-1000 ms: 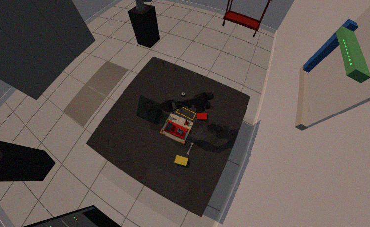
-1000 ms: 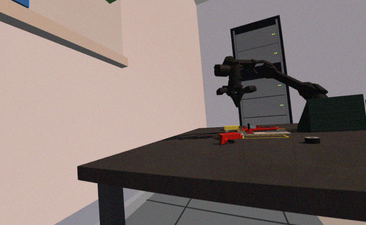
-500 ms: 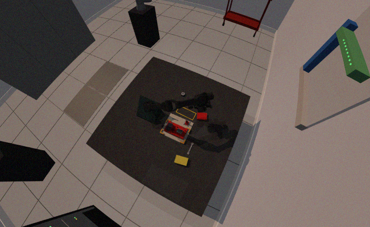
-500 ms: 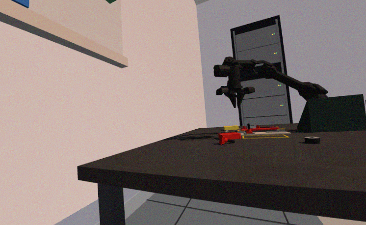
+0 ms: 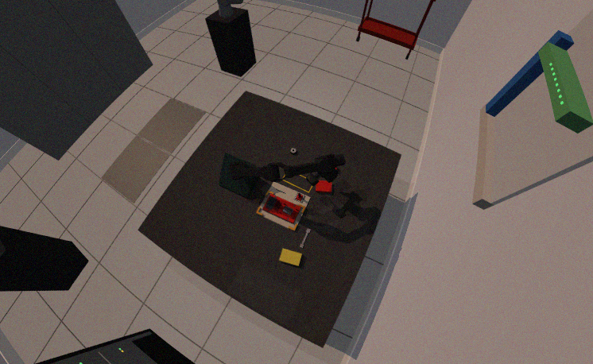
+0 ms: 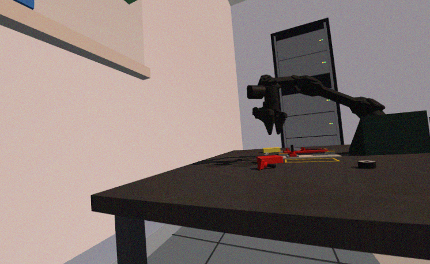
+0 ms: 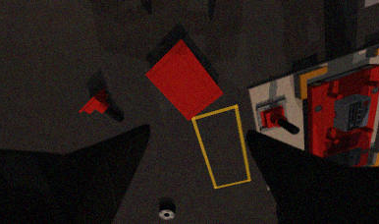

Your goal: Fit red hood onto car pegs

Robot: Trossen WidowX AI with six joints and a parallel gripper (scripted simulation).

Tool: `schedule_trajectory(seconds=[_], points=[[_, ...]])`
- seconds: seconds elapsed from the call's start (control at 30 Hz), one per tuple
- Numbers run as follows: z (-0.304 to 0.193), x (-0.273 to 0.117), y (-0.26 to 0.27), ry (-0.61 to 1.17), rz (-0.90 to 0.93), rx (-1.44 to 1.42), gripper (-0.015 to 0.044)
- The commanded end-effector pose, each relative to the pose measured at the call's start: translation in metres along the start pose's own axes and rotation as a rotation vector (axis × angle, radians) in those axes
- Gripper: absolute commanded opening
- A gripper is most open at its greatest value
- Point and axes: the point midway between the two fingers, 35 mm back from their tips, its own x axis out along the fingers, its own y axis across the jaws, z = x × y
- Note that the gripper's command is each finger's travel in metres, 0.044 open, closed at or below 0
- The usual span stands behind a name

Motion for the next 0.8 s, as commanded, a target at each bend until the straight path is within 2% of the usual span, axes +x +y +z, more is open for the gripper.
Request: schedule_trajectory(seconds=[0.0, 0.13, 0.77], points=[[0.0242, 0.0328, 0.0115, -0.038, 0.004, -0.745, 0.0440], [0.0272, 0.0377, 0.0123, -0.041, 0.001, -0.866, 0.0440], [0.0266, 0.0377, 0.0129, -0.041, 0.001, -0.866, 0.0440]])
